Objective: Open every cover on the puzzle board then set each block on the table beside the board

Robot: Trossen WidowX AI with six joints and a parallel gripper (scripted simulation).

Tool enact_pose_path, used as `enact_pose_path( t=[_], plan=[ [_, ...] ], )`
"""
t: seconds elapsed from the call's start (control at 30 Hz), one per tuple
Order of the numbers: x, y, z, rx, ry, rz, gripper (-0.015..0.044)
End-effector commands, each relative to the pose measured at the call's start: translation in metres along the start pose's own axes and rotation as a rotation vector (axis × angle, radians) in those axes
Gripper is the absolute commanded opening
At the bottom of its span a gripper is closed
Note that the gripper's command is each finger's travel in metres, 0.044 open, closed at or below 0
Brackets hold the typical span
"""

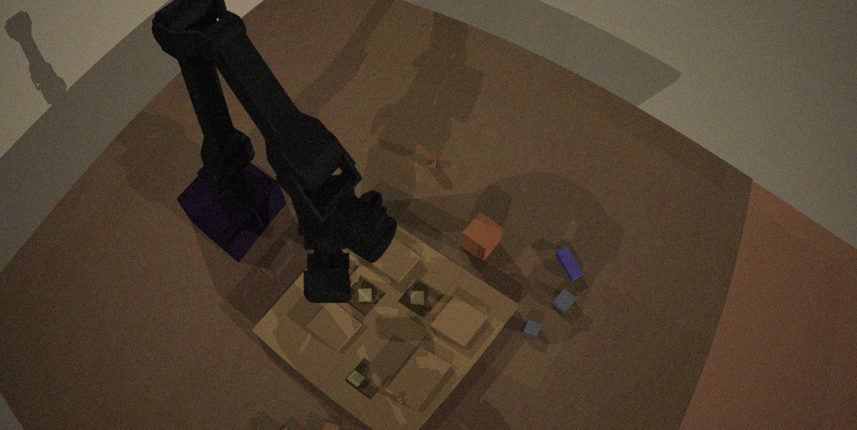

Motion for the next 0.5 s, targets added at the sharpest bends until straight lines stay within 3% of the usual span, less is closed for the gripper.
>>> enact_pose_path(
  t=[0.0,0.47],
  plan=[
    [-0.001,-0.001,0.008,-0.008,0.005,0.003,0.008],
    [-0.001,-0.001,0.03,-0.007,0.004,0.003,0.008]
  ],
)
Point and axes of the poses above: the point midway between the two fingers, 35 mm back from their tips, its own z axis back along the fingers, its own x axis across the jaws, y = z × x, the point moved 10 cm from there along z, back along the fingers, and after that the axes turned 9 degrees about z, right-handed, at the moved point
